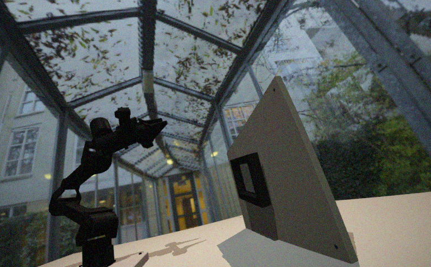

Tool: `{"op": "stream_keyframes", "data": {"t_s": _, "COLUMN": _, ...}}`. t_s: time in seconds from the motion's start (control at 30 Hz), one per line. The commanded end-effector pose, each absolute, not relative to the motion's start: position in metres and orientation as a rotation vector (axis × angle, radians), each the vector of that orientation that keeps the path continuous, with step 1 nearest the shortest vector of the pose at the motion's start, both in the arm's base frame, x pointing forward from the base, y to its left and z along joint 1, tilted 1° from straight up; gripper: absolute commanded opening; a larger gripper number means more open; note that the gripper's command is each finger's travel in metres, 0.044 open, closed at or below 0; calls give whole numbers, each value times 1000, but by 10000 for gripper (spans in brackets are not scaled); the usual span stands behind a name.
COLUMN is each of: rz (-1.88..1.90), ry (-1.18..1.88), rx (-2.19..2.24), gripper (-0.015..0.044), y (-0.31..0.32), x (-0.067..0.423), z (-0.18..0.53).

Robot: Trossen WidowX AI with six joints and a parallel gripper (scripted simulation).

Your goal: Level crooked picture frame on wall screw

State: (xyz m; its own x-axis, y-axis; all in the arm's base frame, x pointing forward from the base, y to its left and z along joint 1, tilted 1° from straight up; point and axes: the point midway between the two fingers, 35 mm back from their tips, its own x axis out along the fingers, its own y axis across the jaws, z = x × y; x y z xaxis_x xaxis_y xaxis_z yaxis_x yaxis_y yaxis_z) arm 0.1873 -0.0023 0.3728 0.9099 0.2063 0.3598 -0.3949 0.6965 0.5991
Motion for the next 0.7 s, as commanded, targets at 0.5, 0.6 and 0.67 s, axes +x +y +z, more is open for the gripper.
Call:
{"op": "stream_keyframes", "data": {"t_s": 0.5, "rz": 71, "ry": 65, "rx": 1728, "gripper": 260, "y": -57, "x": 211, "z": 237}}
{"op": "stream_keyframes", "data": {"t_s": 0.6, "rz": 71, "ry": 65, "rx": 1728, "gripper": 260, "y": -57, "x": 211, "z": 237}}
{"op": "stream_keyframes", "data": {"t_s": 0.67, "rz": 71, "ry": 65, "rx": 1728, "gripper": 260, "y": -57, "x": 211, "z": 237}}
